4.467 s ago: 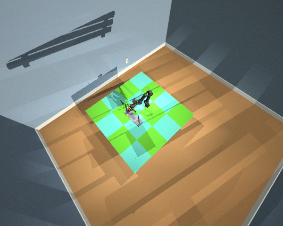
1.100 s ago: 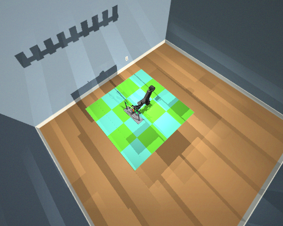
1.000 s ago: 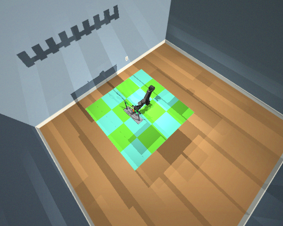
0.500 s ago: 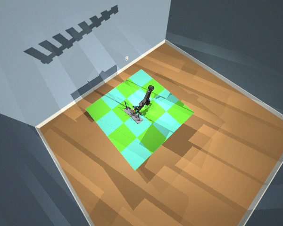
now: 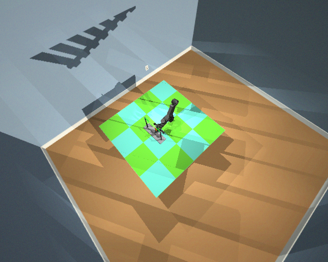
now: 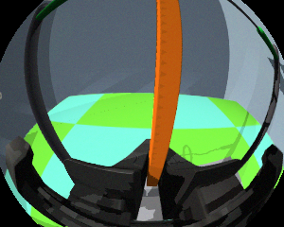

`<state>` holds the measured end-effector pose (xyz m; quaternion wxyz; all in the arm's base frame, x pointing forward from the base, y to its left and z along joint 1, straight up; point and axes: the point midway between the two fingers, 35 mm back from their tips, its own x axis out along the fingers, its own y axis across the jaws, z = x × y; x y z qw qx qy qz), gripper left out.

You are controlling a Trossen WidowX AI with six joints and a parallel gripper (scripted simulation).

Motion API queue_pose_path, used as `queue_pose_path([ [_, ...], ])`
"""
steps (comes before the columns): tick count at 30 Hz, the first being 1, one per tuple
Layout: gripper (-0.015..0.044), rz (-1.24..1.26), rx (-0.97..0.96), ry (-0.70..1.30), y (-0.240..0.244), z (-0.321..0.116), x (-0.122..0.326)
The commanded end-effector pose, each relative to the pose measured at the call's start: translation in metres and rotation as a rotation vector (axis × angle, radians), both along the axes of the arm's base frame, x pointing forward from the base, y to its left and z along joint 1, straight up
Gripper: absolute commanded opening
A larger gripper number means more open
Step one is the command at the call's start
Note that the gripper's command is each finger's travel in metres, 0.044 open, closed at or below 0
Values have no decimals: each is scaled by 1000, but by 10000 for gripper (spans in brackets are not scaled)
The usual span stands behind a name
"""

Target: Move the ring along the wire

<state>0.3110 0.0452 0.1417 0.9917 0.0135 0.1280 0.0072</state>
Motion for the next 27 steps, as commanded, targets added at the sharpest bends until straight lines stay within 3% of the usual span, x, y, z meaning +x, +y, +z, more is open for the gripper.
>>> queue_pose_path([
  [1,-150,19,-13,-8,4,2,1],
  [27,-150,36,-28,-11,27,2,0],
])
